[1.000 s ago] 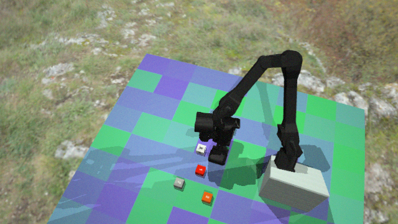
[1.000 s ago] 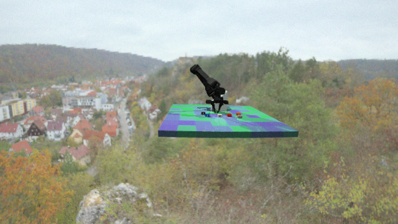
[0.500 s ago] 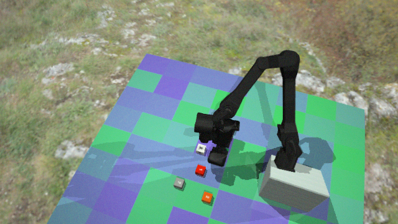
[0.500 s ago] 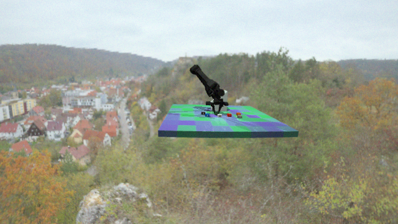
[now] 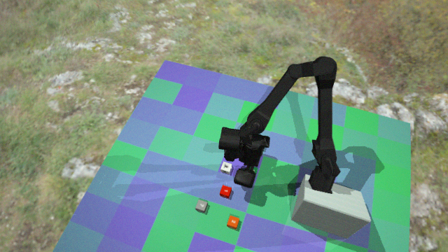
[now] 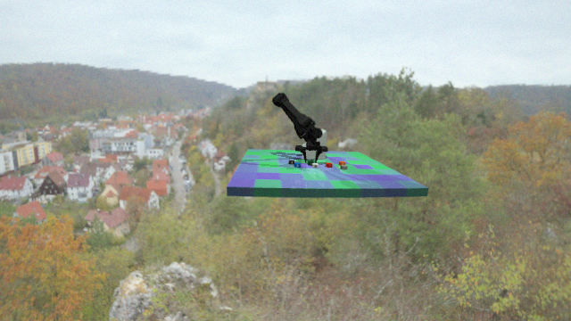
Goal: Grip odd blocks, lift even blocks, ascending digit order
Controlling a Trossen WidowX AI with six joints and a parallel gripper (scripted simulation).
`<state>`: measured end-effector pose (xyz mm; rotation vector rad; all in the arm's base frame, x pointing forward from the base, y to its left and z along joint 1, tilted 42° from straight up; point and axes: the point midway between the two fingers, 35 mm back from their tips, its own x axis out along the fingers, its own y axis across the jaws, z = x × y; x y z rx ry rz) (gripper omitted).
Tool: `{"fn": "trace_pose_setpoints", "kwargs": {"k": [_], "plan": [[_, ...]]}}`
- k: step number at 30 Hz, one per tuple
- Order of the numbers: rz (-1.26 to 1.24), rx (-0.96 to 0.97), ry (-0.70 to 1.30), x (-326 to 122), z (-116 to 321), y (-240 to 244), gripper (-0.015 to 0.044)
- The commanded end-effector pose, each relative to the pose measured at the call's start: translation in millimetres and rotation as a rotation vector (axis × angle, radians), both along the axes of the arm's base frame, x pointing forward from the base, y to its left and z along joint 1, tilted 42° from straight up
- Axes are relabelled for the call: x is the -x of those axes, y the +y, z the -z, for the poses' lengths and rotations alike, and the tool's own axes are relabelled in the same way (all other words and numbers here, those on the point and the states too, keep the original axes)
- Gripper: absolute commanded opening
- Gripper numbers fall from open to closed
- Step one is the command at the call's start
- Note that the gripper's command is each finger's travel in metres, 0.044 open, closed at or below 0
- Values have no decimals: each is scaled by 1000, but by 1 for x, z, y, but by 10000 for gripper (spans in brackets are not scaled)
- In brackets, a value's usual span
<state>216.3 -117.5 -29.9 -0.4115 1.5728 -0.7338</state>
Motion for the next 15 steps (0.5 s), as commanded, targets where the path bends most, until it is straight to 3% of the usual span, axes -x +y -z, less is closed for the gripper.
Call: {"fn": "trace_pose_setpoints", "kwargs": {"k": [1,3,13,15], "plan": [[-4,3,4,0,0,-1,356],[-4,3,4,0,0,-1,400],[-4,1,3,-6,-27,23,400],[-5,-1,3,-9,-34,30,348]]}}
